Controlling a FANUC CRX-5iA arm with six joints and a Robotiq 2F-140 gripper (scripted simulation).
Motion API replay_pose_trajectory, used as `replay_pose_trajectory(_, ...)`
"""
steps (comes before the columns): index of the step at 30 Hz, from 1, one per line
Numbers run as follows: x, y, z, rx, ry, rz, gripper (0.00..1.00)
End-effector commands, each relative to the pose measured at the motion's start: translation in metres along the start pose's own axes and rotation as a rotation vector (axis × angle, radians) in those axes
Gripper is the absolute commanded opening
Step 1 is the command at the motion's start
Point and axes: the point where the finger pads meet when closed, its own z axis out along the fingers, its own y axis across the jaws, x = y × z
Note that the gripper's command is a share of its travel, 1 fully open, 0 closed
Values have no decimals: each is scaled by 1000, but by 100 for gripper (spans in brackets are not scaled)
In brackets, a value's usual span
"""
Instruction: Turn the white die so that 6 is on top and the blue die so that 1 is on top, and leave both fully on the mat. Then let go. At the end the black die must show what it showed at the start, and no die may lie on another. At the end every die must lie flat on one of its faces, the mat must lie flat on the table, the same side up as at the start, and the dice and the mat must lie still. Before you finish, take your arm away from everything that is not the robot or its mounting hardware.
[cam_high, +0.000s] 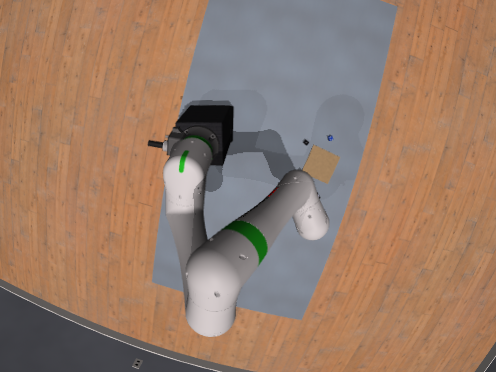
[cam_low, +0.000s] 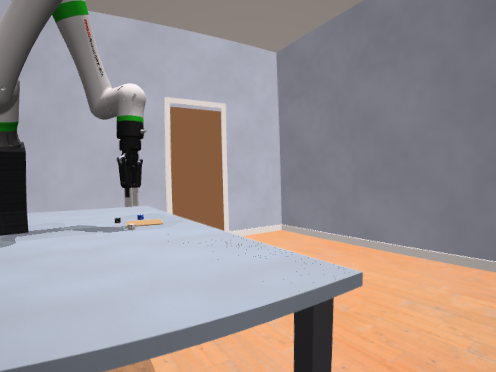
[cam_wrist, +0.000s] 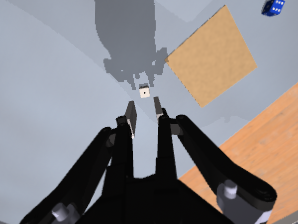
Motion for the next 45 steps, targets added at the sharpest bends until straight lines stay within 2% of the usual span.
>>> replay_pose_trajectory(1,0,0,0,0,0,0,21)
replay_pose_trajectory(19,0,0,4,1,-2,1,21)
replay_pose_trajectory(45,1,0,41,1,-2,1,21)
